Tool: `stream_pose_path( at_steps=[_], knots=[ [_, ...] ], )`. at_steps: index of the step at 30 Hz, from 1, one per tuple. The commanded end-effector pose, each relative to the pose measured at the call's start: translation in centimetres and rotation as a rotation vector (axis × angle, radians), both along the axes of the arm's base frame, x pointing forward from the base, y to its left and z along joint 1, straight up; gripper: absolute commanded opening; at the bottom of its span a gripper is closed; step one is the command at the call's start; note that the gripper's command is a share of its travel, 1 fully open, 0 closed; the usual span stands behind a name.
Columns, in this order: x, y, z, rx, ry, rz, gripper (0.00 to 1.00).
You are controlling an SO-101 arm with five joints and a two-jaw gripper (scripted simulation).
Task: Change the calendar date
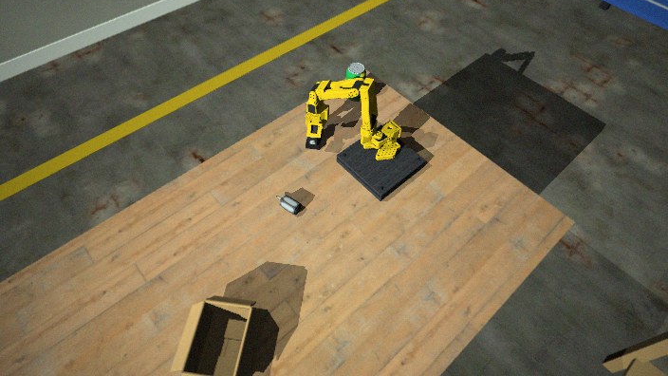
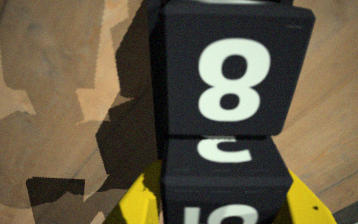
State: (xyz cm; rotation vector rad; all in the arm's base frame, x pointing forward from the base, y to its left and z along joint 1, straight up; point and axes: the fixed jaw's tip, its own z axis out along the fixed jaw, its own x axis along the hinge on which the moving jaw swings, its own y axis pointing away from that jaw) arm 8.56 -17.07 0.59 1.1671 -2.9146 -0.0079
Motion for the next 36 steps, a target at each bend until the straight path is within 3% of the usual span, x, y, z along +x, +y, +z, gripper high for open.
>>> stream_pose_path(
  at_steps=[1, 31, 36],
  knots=[
    [-0.32, 0.36, -0.57, 0.023, 0.010, -0.005, 0.00],
    [-0.32, 0.39, -1.50, 0.023, 0.010, -0.005, 0.00],
    [-0.32, 0.39, -1.50, 0.023, 0.010, -0.005, 0.06]
  ],
)
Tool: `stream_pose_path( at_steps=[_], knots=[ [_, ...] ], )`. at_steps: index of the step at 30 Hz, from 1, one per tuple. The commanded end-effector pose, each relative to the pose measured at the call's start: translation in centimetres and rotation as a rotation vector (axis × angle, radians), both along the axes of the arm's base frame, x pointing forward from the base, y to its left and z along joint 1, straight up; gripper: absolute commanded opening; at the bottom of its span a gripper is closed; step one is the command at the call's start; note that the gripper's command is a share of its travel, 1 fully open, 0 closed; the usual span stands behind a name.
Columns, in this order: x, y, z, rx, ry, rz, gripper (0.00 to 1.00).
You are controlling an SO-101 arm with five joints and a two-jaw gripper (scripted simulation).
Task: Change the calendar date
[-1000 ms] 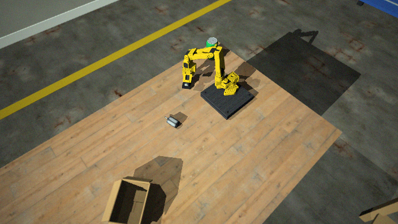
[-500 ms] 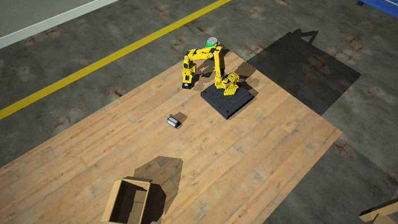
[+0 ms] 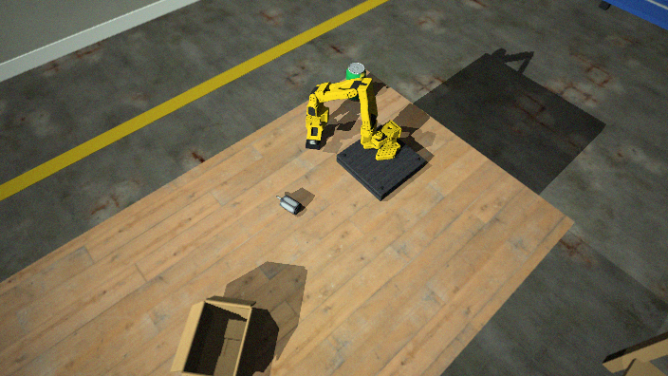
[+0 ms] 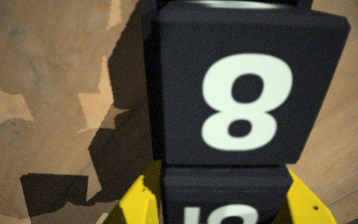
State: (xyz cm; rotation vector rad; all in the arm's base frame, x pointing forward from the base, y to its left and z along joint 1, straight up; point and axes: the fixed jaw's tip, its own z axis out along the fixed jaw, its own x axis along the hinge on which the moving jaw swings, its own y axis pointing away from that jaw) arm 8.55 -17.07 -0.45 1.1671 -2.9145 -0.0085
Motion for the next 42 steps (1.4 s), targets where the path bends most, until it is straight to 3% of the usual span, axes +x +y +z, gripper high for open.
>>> stream_pose_path(
  at_steps=[1, 7, 18, 42],
  knots=[
    [-0.32, 0.39, -0.46, 0.023, 0.010, -0.005, 0.08],
    [-0.32, 0.39, -0.46, 0.023, 0.010, -0.005, 0.18],
    [-0.32, 0.39, -0.46, 0.023, 0.010, -0.005, 0.20],
    [-0.32, 0.39, -0.46, 0.023, 0.010, -0.005, 0.36]
  ],
)
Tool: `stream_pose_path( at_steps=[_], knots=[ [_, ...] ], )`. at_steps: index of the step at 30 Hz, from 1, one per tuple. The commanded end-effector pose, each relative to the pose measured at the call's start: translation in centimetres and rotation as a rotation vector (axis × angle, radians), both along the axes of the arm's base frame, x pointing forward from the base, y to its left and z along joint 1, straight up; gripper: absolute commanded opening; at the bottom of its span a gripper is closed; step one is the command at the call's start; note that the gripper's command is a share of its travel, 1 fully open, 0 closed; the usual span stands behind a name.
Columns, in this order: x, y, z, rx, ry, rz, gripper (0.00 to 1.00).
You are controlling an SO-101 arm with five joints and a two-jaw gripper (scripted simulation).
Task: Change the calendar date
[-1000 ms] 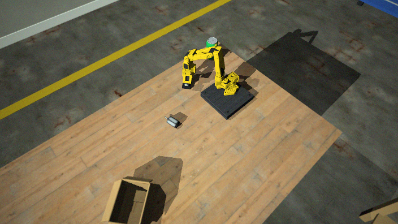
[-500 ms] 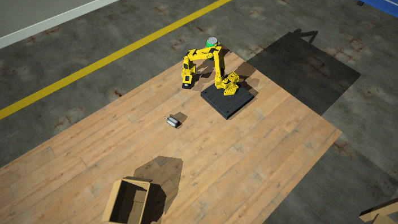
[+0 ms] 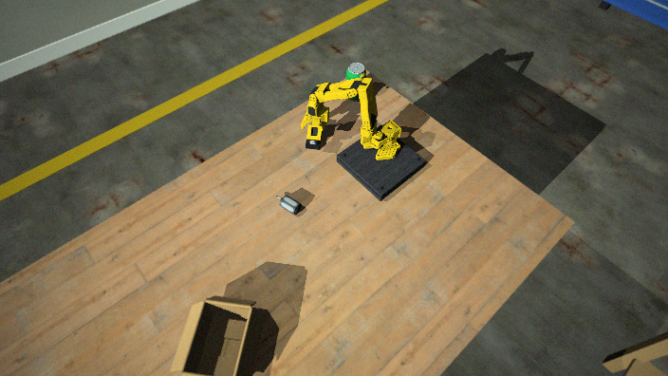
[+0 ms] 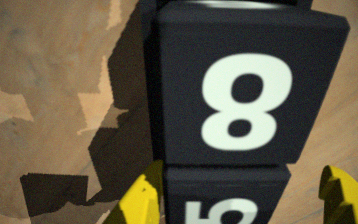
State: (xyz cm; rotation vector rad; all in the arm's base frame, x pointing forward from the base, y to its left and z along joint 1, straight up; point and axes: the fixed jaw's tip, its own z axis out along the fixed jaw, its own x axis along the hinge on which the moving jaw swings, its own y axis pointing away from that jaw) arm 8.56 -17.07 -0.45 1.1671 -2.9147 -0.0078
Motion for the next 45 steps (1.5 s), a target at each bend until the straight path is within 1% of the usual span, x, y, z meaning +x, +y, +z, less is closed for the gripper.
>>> stream_pose_path(
  at_steps=[1, 6, 10, 14, 18, 20, 26, 30, 33, 45],
  knots=[
    [-0.3, 0.4, -0.5, 0.023, 0.010, -0.005, 0.36],
    [-0.3, 0.4, -0.4, 0.023, 0.010, -0.005, 0.36],
    [-0.3, 0.3, 0.0, 0.023, 0.010, -0.005, 0.36],
    [-0.2, 0.1, 1.0, 0.023, 0.010, -0.005, 0.36],
    [-0.1, 0.0, 2.5, 0.023, 0.010, -0.005, 0.36],
    [-0.1, 0.0, 2.5, 0.023, 0.010, -0.005, 0.36],
    [-0.2, 0.1, 4.5, 0.023, 0.010, -0.005, 0.36],
    [-0.2, 0.1, 5.3, 0.023, 0.010, -0.005, 0.36],
    [-0.2, 0.2, 5.5, 0.023, 0.010, -0.005, 0.36],
    [-0.2, 0.2, 5.5, 0.023, 0.010, -0.005, 0.36]
  ],
)
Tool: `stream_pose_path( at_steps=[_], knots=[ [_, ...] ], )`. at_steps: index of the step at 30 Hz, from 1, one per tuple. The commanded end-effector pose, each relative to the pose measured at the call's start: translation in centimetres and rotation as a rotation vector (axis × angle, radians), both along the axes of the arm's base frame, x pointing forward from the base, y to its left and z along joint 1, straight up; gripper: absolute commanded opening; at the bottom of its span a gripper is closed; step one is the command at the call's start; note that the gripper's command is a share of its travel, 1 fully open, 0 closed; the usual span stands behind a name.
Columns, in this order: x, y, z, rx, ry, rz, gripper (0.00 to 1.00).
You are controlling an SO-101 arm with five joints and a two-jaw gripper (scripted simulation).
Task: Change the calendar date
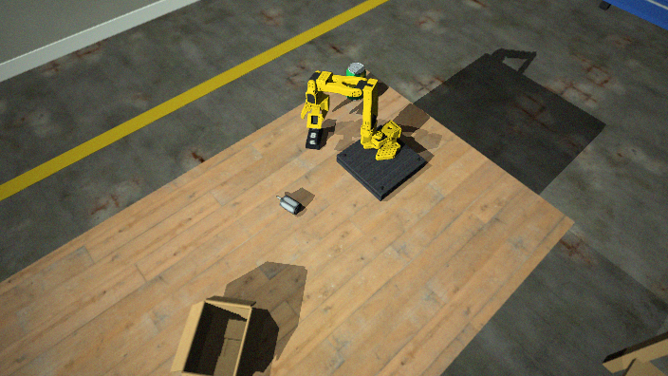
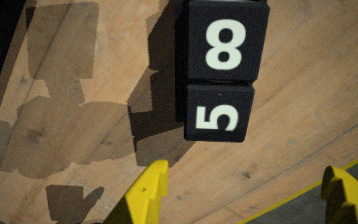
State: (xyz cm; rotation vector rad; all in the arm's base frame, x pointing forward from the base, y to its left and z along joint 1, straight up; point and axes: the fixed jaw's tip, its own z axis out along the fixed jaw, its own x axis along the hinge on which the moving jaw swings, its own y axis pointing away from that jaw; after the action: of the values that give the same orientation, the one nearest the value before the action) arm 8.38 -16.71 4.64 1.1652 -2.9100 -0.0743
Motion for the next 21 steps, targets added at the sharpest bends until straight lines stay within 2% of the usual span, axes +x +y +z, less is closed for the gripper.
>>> stream_pose_path(
  at_steps=[1, 21],
  knots=[
    [-0.03, -0.18, 0.41, -0.015, -0.009, -0.005, 0.36],
    [0.48, 0.30, 0.63, -0.019, -0.010, -0.028, 0.36]
  ],
)
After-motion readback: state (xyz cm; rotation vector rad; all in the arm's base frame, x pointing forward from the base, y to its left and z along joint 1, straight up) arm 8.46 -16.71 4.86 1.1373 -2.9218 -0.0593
